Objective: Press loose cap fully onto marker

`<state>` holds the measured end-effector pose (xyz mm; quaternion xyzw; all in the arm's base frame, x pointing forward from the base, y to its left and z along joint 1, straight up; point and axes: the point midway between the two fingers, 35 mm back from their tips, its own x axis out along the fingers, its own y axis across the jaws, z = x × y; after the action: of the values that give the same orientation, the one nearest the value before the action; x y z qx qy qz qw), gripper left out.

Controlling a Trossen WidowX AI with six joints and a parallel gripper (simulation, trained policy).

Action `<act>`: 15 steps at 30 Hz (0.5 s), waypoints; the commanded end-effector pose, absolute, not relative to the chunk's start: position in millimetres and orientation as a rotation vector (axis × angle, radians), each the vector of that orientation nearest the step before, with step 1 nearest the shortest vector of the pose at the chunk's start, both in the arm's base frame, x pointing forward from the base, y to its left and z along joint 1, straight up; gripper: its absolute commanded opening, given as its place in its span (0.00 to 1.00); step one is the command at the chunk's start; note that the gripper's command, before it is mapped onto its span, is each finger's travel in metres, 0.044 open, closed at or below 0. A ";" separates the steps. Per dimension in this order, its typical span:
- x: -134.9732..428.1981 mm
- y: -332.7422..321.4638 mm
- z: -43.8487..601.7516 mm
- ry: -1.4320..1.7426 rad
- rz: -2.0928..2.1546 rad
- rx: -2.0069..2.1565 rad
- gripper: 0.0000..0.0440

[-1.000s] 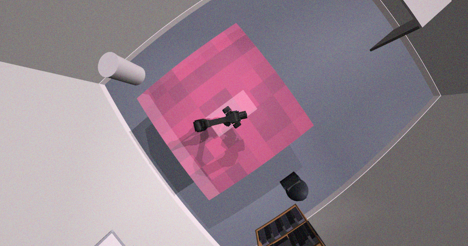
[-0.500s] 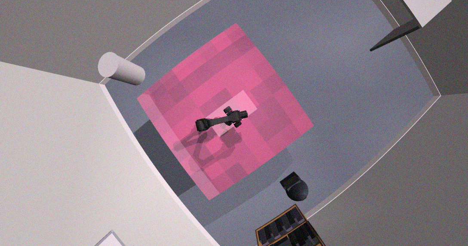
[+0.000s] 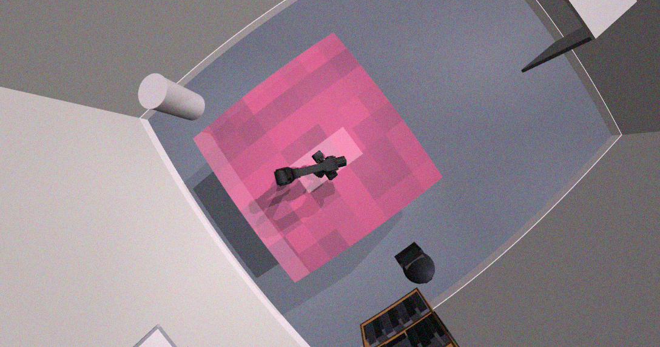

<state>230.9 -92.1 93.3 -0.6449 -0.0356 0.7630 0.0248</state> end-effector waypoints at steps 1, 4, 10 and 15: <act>227.8 -91.6 97.1 -0.108 2.353 -2.011 0.78; 227.2 -92.6 98.8 -0.093 2.343 -2.033 0.94; 233.0 -97.4 107.8 -0.036 2.289 -2.114 1.00; 239.0 -101.7 119.5 0.013 2.238 -2.182 1.00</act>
<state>235.3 -98.8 112.0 -0.6864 -0.0060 0.7271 0.0119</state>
